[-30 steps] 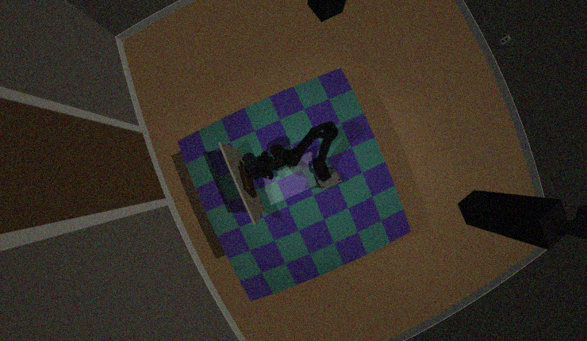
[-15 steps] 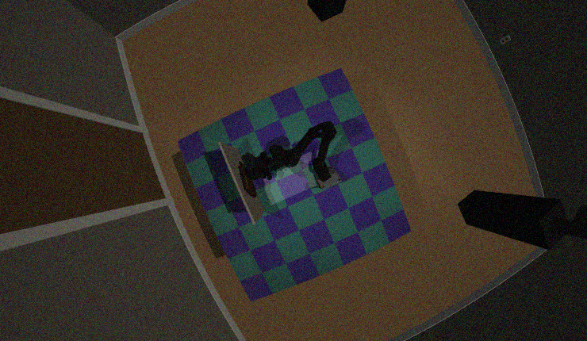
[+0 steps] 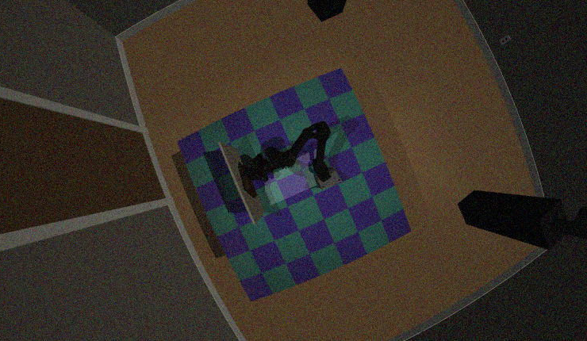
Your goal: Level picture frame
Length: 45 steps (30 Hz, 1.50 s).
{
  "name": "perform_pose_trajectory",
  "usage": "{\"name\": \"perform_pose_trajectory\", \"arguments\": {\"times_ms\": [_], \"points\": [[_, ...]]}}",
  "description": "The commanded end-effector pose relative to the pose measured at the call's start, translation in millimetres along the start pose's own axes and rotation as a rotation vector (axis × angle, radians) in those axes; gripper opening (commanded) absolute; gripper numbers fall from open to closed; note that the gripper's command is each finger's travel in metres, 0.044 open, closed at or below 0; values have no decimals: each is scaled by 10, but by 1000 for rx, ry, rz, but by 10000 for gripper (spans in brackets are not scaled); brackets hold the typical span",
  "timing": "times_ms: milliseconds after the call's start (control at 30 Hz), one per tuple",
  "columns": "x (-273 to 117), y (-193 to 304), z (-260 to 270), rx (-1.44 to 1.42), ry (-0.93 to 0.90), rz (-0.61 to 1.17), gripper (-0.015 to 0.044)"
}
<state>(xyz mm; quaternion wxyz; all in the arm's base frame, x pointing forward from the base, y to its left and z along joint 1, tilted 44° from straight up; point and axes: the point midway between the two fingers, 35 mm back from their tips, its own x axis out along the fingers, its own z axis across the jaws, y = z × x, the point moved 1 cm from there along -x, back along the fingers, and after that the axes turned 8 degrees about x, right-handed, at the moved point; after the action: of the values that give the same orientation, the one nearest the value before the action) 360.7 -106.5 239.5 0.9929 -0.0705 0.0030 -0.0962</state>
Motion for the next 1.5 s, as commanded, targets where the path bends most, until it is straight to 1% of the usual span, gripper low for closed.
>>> {"name": "perform_pose_trajectory", "arguments": {"times_ms": [0,1067,1267,1467], "points": [[62,-5,1,5,-1,-4,260],[105,-8,-1,5,-1,-4,260],[105,-8,-1,5,-1,-4,103],[105,-8,-1,5,-1,-4,62]]}}
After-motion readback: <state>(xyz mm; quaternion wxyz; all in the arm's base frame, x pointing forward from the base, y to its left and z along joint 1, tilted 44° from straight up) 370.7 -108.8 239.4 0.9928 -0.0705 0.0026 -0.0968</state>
